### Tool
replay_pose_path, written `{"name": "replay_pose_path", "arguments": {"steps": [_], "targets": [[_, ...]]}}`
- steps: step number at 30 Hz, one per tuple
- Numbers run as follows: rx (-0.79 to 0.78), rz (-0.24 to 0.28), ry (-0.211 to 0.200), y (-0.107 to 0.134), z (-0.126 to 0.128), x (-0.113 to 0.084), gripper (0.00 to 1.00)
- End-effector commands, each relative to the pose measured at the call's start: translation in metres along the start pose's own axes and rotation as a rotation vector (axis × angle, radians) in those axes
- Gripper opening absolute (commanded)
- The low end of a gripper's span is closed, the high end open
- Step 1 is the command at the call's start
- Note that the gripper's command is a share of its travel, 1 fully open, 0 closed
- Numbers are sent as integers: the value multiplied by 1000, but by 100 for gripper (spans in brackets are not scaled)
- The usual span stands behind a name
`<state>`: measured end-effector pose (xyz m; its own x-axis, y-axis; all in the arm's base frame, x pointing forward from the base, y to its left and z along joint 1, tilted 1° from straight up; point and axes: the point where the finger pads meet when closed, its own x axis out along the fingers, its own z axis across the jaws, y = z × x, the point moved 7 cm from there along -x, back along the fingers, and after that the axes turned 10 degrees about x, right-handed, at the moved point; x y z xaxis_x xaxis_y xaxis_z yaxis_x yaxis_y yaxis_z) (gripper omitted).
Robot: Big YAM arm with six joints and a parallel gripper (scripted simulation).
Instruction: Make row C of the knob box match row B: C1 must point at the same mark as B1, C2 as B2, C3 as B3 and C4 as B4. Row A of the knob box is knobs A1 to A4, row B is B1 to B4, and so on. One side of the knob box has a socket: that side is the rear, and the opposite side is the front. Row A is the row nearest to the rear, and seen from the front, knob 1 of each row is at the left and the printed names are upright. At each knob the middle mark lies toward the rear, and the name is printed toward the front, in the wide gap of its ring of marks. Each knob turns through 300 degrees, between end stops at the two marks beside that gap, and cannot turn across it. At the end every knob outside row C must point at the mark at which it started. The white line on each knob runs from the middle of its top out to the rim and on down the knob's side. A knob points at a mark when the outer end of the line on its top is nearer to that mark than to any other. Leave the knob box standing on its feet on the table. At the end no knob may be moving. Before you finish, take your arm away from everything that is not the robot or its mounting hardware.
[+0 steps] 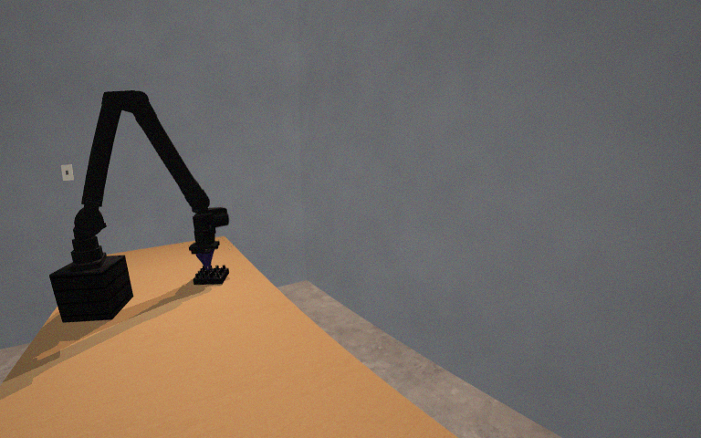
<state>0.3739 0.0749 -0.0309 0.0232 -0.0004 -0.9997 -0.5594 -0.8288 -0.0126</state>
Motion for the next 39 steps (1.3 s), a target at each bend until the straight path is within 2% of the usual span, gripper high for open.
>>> {"name": "replay_pose_path", "arguments": {"steps": [1,21,39], "targets": [[-13,-6,5,-5,-3,4,7],[55,-6,5,-5,-3,4,7],[266,-6,6,-5,-3,4,7]]}}
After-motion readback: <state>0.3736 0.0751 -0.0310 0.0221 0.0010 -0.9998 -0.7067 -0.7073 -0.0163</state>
